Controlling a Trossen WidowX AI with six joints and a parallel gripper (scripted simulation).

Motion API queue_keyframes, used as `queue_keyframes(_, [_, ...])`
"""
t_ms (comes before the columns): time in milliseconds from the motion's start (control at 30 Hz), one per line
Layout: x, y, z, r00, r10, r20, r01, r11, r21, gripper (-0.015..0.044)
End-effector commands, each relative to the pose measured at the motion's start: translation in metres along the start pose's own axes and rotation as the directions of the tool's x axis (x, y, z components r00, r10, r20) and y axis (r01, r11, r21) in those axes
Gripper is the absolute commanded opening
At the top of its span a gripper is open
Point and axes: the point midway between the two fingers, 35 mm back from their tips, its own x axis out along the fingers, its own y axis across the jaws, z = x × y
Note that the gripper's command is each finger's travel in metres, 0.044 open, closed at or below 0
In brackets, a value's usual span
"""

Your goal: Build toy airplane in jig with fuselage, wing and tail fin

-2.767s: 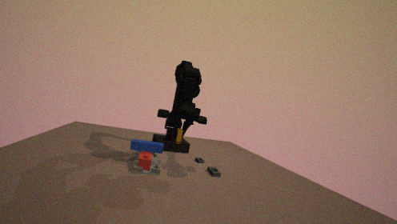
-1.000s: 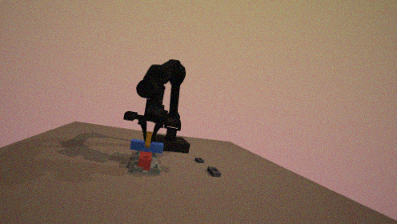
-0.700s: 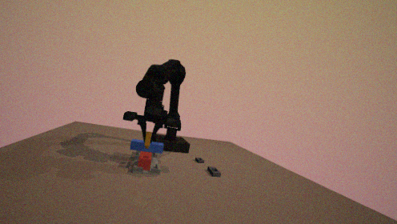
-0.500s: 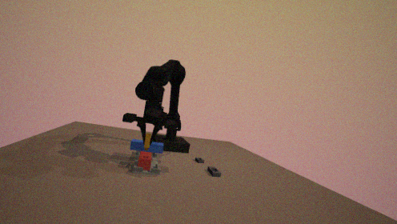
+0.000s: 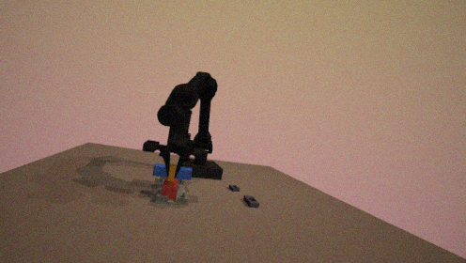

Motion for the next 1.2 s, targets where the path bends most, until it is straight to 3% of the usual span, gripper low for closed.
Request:
queue_keyframes(0, [0.009, 0.0, -0.002, 1.0, -0.001, -0.011, 0.001, 1.0, -0.003, 0.0065])
queue_keyframes(200, [0.009, 0.0, -0.002, 1.0, -0.001, -0.011, 0.001, 1.0, -0.003, 0.0065])
queue_keyframes(400, [0.007, 0.0, -0.001, 1.0, 0.002, -0.006, -0.002, 1.0, 0.0, 0.0006])
queue_keyframes(533, [0.007, 0.0, -0.001, 1.0, 0.002, -0.006, -0.002, 1.0, 0.0, 0.0])
queue_keyframes(867, [0.007, 0.0, -0.001, 1.0, 0.002, -0.006, -0.002, 1.0, 0.0, 0.026])
queue_keyframes(1100, [0.005, 0.0, -0.001, 1.0, 0.002, -0.006, -0.002, 1.0, 0.0, 0.026])
queue_keyframes(1167, [-0.015, 0.0, 0.002, 1.0, 0.001, -0.007, -0.001, 1.0, -0.001, 0.026])
